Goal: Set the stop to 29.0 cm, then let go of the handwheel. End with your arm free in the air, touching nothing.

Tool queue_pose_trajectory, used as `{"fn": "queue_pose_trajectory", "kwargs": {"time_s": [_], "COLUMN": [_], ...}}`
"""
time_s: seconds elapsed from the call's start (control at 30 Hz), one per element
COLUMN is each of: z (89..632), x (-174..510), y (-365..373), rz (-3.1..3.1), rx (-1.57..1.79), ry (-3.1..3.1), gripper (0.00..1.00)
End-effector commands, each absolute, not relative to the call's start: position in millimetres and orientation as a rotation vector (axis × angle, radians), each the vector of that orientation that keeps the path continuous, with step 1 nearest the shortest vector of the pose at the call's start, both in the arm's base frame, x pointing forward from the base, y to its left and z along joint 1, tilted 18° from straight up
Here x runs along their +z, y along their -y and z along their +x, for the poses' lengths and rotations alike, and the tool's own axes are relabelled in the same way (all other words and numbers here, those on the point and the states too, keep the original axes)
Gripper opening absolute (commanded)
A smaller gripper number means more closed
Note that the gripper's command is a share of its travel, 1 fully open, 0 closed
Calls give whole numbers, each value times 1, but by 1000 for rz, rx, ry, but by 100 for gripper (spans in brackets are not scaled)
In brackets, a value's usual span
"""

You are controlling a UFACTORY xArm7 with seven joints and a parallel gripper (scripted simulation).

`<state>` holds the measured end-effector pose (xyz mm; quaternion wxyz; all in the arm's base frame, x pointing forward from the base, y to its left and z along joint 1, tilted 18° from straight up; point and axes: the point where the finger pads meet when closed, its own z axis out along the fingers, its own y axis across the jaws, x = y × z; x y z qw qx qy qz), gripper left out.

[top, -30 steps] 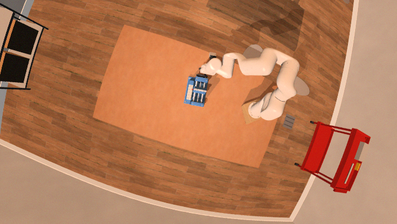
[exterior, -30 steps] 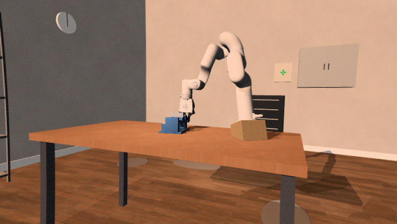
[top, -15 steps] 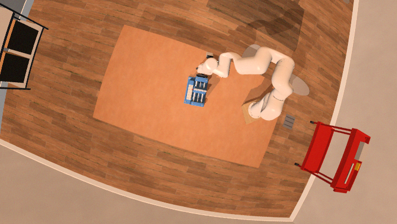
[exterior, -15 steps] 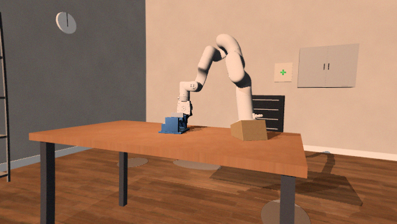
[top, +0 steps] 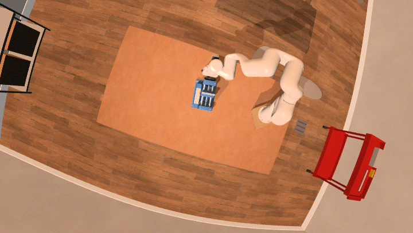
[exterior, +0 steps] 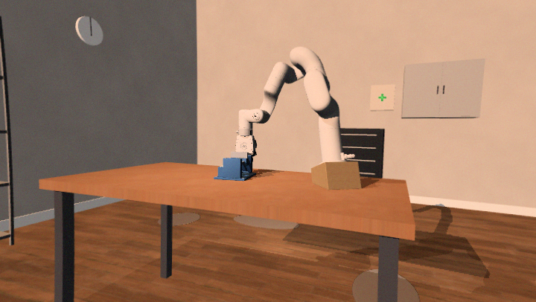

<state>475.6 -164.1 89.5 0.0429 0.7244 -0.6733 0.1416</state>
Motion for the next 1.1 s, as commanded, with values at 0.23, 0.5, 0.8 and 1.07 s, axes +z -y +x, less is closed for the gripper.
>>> {"fn": "queue_pose_trajectory", "kwargs": {"time_s": [0.23, 0.5, 0.8, 1.07], "z": [488, 481, 472, 459], "x": [116, 130, 136, 139], "y": [156, 153, 152, 152], "rz": [2226, 2226, 2226, 2226], "rx": [456, 456, 456, 456], "ry": [2059, 2059, 2059, 2059], "gripper": [6, 6, 6, 6]}}
